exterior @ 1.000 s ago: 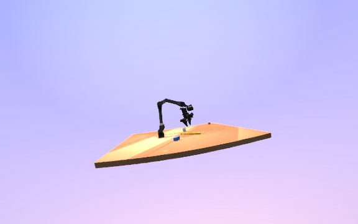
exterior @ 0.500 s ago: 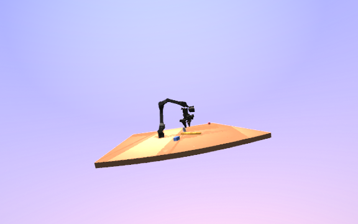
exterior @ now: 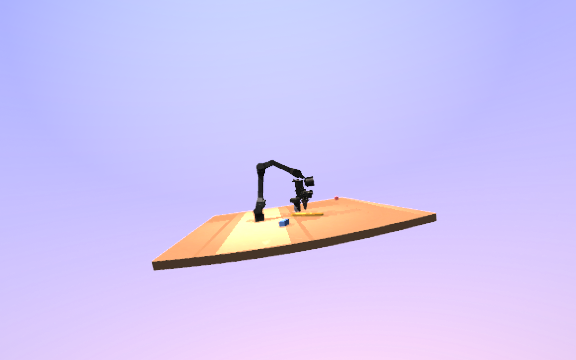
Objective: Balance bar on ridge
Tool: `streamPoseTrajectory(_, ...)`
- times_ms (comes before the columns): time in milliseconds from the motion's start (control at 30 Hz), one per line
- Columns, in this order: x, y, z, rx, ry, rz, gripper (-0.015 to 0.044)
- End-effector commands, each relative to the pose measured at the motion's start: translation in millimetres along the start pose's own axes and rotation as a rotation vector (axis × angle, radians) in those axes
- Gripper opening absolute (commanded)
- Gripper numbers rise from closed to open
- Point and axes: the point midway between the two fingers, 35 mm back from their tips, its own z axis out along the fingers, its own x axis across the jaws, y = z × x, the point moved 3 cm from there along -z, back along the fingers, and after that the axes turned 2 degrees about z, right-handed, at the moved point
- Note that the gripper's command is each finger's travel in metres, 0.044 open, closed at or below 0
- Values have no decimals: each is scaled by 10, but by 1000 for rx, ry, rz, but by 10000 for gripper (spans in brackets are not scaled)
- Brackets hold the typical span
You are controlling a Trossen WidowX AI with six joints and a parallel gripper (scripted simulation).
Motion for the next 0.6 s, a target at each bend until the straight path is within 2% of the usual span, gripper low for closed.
streamPoseTrajectory(0,-5,-14,61,8,-1,-5,315)
streamPoseTrajectory(567,-6,-17,280,8,-1,-5,315)
